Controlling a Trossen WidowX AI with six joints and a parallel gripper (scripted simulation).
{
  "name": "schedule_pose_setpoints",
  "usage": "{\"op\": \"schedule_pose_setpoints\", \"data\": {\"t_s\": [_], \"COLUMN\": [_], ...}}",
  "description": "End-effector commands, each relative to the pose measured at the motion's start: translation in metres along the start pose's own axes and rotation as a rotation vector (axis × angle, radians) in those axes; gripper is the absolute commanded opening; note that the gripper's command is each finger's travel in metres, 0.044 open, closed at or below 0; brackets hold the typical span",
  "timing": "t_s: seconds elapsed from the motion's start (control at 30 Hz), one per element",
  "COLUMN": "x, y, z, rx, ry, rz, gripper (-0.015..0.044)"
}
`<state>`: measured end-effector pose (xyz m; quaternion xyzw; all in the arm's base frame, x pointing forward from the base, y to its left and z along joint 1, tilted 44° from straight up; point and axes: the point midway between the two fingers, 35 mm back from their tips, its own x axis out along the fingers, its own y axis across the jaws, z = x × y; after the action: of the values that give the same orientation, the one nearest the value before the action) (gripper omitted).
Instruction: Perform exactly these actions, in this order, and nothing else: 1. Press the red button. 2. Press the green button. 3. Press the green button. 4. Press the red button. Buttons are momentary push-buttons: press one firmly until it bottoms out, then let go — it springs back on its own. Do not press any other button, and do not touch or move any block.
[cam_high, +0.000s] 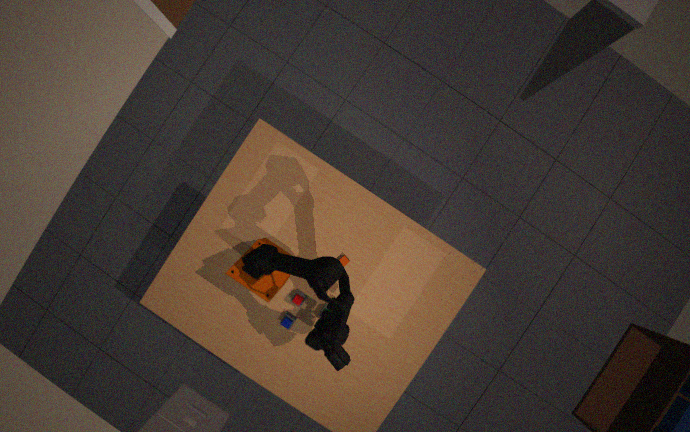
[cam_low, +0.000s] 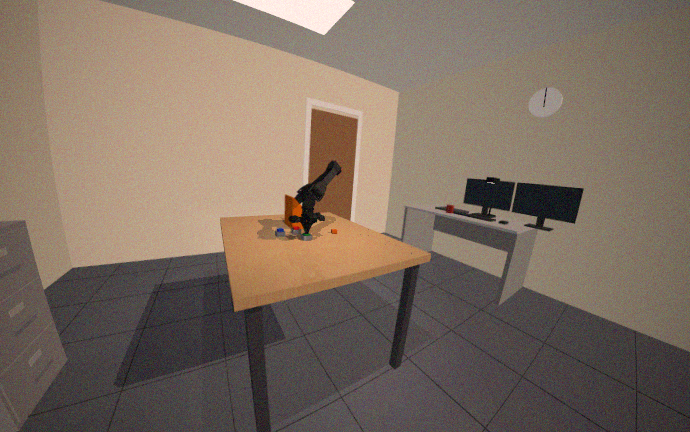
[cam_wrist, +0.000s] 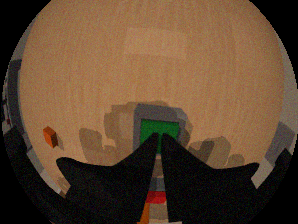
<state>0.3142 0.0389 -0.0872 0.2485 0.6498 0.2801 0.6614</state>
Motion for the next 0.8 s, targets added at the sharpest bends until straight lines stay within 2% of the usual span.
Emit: {"op": "schedule_pose_setpoints", "data": {"t_s": [0.0,0.1,0.2,0.37,0.5,0.67,0.77], "x": [0.001,-0.003,-0.03,-0.036,-0.091,-0.095,-0.099], "y": [0.001,0.0,0.0,0.0,-0.001,-0.001,-0.011], "z": [-0.003,0.0,-0.002,-0.002,-0.002,-0.004,-0.036], "rx": [0.009,0.001,0.008,0.009,0.009,0.01,0.012], "ry": [0.006,0.0,0.005,0.005,0.005,0.006,0.006], "rz": [0.006,0.0,0.003,0.003,0.001,0.001,-0.006], "gripper": [0.002,0.002,0.002,0.002,0.002,0.002,0.002]}}
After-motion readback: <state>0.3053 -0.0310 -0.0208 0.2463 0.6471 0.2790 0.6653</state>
